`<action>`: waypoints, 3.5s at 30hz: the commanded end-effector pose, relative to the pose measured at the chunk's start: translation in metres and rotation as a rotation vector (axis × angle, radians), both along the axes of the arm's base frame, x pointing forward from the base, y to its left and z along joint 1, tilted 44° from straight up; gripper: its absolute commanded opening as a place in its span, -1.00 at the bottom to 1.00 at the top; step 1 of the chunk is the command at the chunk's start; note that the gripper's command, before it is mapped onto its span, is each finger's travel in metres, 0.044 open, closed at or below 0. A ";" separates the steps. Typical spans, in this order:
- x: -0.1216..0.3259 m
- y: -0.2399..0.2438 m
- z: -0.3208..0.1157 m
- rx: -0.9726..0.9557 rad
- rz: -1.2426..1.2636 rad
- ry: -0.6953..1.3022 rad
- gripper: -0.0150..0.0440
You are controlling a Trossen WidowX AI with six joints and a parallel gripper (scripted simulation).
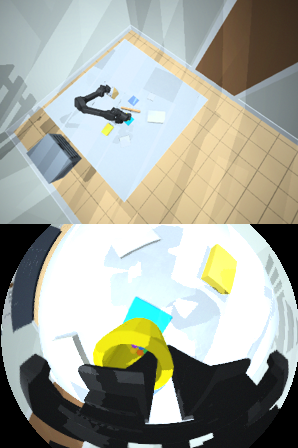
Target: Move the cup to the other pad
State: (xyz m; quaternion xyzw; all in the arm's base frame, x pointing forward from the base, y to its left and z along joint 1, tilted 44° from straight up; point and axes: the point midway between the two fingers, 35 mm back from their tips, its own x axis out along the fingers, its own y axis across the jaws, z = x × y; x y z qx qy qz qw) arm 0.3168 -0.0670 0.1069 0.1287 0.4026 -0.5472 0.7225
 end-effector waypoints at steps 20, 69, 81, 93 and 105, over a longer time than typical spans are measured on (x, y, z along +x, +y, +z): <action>0.004 -0.022 -0.016 -0.003 0.004 0.000 -0.49; 0.006 -0.044 -0.035 -0.008 0.000 -0.009 0.01; 0.006 -0.033 -0.024 -0.005 0.001 -0.006 0.01; 0.005 -0.019 -0.012 -0.003 0.003 -0.003 0.01; 0.003 -0.006 -0.003 -0.003 0.004 0.000 0.01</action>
